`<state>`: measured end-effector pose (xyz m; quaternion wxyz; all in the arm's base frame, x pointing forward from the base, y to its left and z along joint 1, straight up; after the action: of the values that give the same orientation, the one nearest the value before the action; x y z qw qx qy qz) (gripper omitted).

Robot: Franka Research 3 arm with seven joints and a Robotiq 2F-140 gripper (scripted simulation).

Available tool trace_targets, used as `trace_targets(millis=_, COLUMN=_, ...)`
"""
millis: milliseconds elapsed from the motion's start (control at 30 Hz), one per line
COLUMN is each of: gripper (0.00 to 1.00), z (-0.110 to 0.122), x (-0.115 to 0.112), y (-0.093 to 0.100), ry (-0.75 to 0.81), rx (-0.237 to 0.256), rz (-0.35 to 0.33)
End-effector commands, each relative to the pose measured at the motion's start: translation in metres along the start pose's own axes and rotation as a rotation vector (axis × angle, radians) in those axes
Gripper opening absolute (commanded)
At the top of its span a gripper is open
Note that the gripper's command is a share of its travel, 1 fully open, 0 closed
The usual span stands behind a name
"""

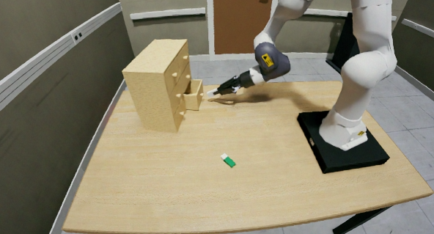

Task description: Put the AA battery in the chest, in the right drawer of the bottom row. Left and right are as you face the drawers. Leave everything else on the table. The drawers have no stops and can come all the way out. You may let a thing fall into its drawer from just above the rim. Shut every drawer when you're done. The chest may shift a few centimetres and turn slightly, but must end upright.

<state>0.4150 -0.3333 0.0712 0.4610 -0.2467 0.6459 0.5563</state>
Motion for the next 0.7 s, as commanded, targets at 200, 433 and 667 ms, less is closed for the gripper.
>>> trace_targets(millis=200, gripper=0.10, z=0.000, x=-0.006, y=-0.012, ry=0.002, rx=0.002, rz=0.006)
trace_targets(millis=433, gripper=0.10, z=0.000, x=-0.011, y=-0.022, ry=0.002, rx=0.002, rz=0.006)
trace_targets(millis=667, gripper=0.10, z=0.001, x=-0.016, y=-0.031, ry=0.002, rx=0.002, rz=0.006)
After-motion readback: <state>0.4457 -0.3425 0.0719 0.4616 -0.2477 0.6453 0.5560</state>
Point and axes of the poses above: the point where the finger pads meet when closed, its own y axis back along the fingers, its own z axis across the jaws, x = y × z, the point moved 9 cm from there along y, back along the fingers, and after that the axes turned 3 degrees about -y, right-handed, at the moved point
